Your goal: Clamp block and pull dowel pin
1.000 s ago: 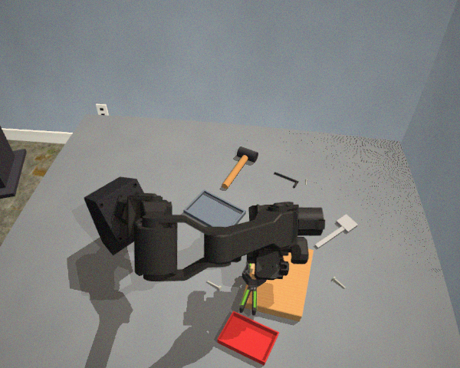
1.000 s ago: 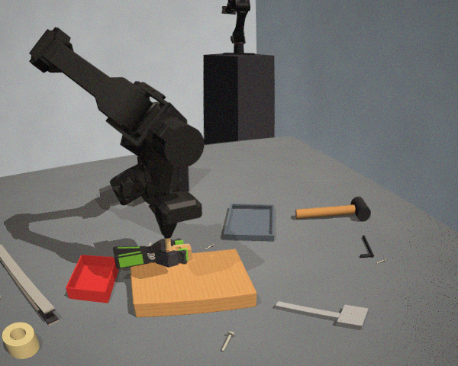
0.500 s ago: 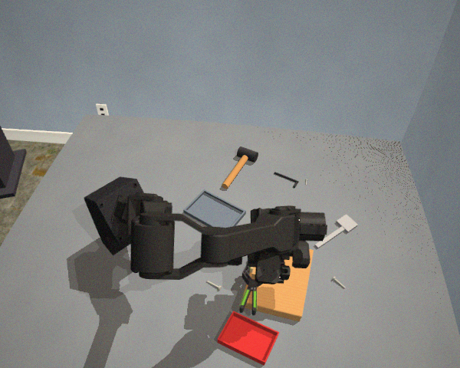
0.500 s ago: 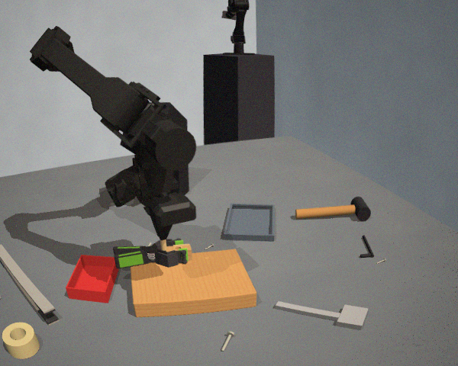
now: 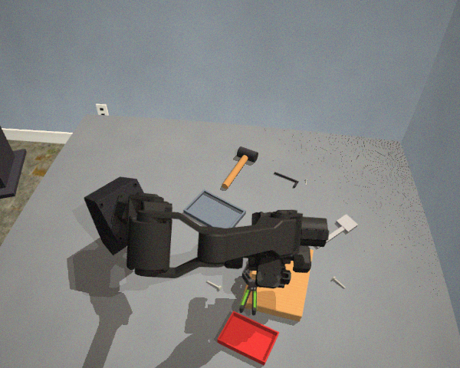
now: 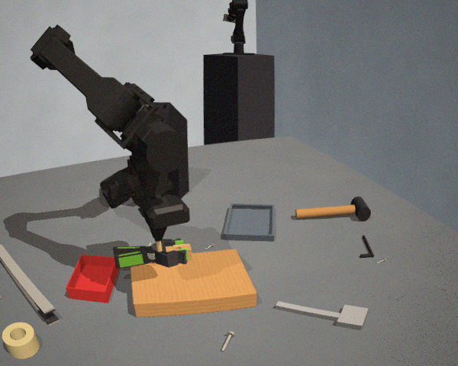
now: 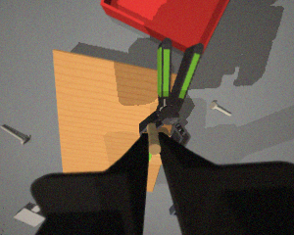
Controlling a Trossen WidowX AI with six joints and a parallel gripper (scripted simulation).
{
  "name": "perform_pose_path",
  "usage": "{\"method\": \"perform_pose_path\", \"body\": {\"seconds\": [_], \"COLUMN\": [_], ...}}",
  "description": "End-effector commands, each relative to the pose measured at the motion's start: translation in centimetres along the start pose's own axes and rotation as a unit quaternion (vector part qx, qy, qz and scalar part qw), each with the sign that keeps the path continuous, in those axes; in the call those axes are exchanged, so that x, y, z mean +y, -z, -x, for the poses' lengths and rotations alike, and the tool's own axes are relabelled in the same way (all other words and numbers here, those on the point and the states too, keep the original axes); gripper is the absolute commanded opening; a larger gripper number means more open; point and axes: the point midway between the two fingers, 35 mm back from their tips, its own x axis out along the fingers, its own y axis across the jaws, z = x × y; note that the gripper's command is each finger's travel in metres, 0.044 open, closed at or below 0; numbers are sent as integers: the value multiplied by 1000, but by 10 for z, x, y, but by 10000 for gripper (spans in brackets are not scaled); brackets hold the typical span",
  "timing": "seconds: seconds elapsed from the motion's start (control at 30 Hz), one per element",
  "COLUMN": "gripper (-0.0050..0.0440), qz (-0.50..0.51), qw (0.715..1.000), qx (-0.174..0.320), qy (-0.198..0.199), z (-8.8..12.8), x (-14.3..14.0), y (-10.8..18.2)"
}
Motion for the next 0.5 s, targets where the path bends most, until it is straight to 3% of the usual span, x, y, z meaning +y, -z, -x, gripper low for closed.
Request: {"method": "perform_pose_path", "body": {"seconds": [0.0, 0.47], "gripper": [0, 0], "qz": [-3, -11], "qw": [1000, 1000], "qx": [3, 4], "qy": [-2, 0], "z": [2, 2], "x": [2, 3], "y": [-4, -13]}}
